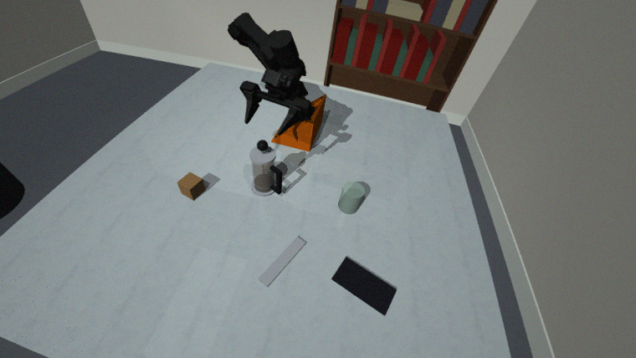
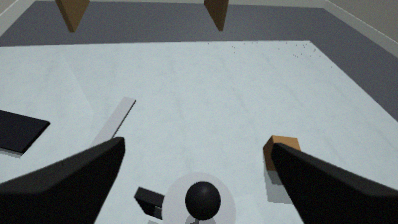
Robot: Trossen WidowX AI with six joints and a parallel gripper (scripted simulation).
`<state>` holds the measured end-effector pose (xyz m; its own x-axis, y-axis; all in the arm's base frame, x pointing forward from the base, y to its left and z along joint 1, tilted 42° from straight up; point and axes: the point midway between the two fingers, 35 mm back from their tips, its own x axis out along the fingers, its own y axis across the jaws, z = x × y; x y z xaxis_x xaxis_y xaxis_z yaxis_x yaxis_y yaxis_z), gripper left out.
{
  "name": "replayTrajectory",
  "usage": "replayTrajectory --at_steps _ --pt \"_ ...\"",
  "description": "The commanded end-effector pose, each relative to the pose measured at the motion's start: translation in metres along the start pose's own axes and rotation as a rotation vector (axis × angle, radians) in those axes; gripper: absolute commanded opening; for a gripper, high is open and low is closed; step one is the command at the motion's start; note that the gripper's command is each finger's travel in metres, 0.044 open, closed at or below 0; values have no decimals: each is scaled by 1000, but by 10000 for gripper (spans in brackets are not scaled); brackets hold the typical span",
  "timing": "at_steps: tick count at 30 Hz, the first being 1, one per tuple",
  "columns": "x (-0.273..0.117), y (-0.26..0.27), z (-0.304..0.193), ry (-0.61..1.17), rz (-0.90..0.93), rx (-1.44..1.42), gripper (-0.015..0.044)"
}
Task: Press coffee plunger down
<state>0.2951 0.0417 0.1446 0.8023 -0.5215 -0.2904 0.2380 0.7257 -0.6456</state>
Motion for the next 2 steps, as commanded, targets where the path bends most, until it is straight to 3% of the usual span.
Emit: replayTrajectory --at_steps 1,2 --pt "-14 -8 10 -7 -12 1 440" --pt "-14 -7 9 -7 -12 1 440"
